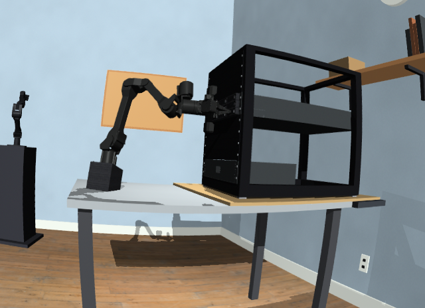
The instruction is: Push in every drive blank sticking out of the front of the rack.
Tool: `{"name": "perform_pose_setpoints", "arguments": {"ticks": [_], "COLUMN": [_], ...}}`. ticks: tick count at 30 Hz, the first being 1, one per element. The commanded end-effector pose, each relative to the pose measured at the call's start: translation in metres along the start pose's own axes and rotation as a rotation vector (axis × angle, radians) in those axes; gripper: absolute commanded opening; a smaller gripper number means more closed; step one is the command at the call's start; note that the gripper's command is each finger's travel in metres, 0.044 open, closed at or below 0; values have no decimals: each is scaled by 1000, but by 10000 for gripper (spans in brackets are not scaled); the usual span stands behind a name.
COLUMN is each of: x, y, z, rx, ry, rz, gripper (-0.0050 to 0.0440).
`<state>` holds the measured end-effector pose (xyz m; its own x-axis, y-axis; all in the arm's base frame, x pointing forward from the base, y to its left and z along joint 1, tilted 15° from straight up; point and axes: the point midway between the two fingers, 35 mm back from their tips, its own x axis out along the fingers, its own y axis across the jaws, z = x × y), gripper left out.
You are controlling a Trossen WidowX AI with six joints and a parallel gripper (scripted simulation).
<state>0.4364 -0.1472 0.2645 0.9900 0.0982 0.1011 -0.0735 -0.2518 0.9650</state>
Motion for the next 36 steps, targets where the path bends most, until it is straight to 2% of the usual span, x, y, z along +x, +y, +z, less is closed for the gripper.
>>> {"name": "perform_pose_setpoints", "arguments": {"ticks": [1, 12, 17, 19, 24, 30, 34, 36], "x": [5, 3, -20, -20, -49, -57, -82, -82], "y": [8, 8, 8, 8, 7, 7, 7, 7], "z": [-3, -3, -3, -3, -2, -2, -2, -2], "rx": [-12, -12, -12, -12, -12, -12, -12, -12], "ry": [7, 7, 7, 7, 7, 7, 7, 7], "rz": [16, 16, 16, 16, 16, 16, 16, 16], "gripper": [-50, -50, -50, -50, -50, -50, -50, -50]}}
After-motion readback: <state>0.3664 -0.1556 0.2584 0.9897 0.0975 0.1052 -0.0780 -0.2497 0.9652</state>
